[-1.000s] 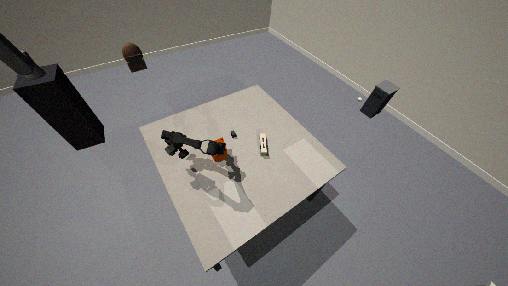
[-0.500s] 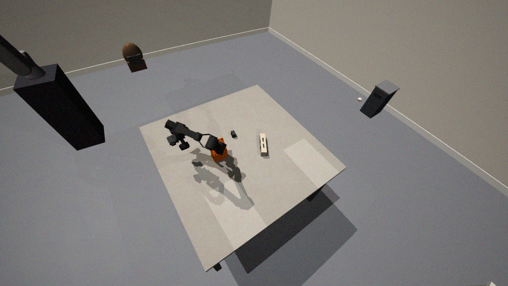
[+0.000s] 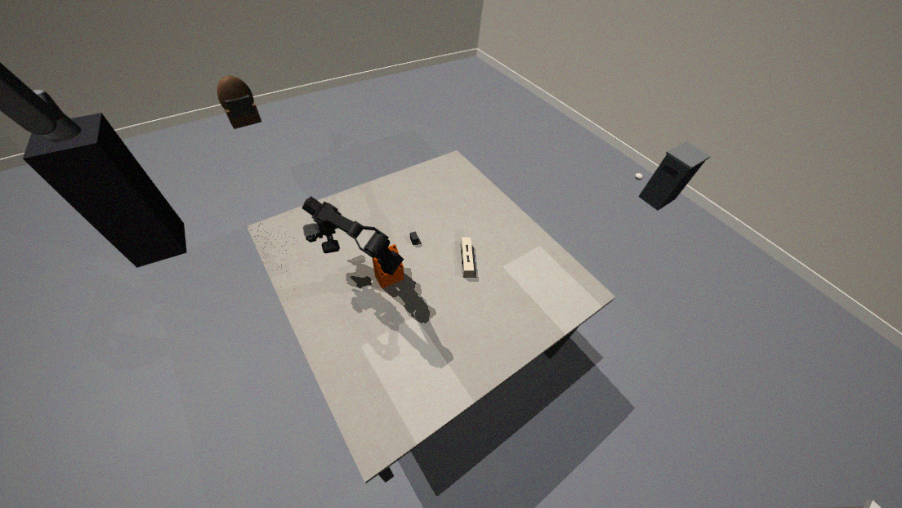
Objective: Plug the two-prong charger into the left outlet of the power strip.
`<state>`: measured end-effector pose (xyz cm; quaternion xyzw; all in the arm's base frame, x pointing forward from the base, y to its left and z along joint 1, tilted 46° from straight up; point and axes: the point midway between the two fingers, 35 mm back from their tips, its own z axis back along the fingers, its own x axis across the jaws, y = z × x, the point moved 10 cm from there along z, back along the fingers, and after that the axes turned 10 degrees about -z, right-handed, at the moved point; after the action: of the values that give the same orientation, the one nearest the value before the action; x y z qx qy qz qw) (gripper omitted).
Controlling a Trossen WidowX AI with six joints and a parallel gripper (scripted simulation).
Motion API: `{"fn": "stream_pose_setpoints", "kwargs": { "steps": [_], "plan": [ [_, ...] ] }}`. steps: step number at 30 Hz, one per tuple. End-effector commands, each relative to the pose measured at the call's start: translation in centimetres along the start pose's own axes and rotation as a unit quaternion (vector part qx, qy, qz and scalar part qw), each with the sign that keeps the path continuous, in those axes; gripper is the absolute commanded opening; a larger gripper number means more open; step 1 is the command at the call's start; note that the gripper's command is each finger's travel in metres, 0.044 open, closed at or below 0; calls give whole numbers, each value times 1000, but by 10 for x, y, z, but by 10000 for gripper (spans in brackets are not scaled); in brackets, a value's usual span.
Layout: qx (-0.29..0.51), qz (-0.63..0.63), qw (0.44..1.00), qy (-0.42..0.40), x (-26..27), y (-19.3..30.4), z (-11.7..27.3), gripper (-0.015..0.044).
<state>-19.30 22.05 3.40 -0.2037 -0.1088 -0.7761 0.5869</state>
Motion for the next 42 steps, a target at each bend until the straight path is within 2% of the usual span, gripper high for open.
{"fn": "stream_pose_setpoints", "kwargs": {
  "steps": [1,20,42],
  "plan": [
    [3,-41,999,2,-13,11,2,440],
    [30,-188,981,43,-59,60,11,440],
    [70,-349,932,67,-103,137,17,440]
  ]
}}
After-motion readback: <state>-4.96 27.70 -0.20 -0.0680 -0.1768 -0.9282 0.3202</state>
